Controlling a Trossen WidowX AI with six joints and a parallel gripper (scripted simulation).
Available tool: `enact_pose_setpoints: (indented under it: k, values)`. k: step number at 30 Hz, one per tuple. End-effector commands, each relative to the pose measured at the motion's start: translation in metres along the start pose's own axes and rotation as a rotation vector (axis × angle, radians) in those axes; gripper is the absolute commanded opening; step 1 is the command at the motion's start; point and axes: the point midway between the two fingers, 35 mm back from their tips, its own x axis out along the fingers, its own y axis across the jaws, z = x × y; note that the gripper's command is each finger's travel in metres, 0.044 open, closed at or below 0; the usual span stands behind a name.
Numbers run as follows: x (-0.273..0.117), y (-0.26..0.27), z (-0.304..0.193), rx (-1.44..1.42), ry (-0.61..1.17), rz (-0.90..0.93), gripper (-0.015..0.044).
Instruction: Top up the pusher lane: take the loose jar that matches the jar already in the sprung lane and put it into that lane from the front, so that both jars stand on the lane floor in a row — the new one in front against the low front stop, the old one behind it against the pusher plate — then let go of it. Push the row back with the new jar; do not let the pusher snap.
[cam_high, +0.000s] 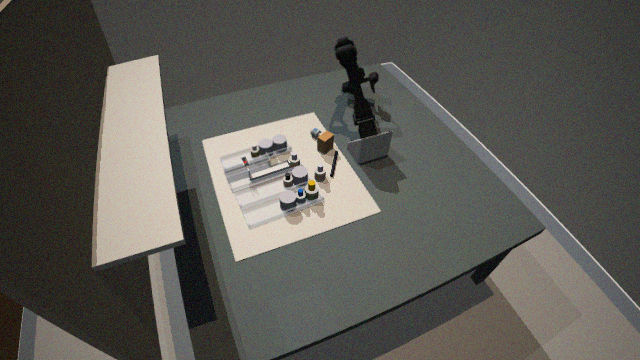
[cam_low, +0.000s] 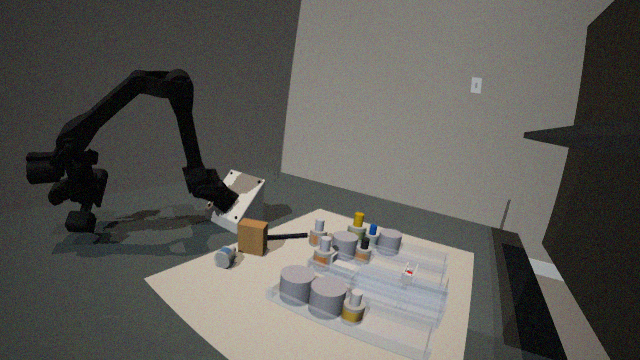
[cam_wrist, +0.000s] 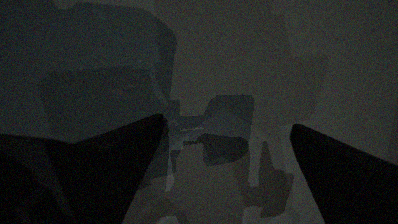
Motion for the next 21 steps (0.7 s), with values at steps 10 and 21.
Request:
enact_pose_setpoints:
  k: [10, 21]
  values:
    - [-0.026, 0.042, 0.028, -0.106, -0.154, 0.126, 0.0440]
    - [-0.087, 0.170, -0.001, -0.465, -0.266, 0.480, 0.0440]
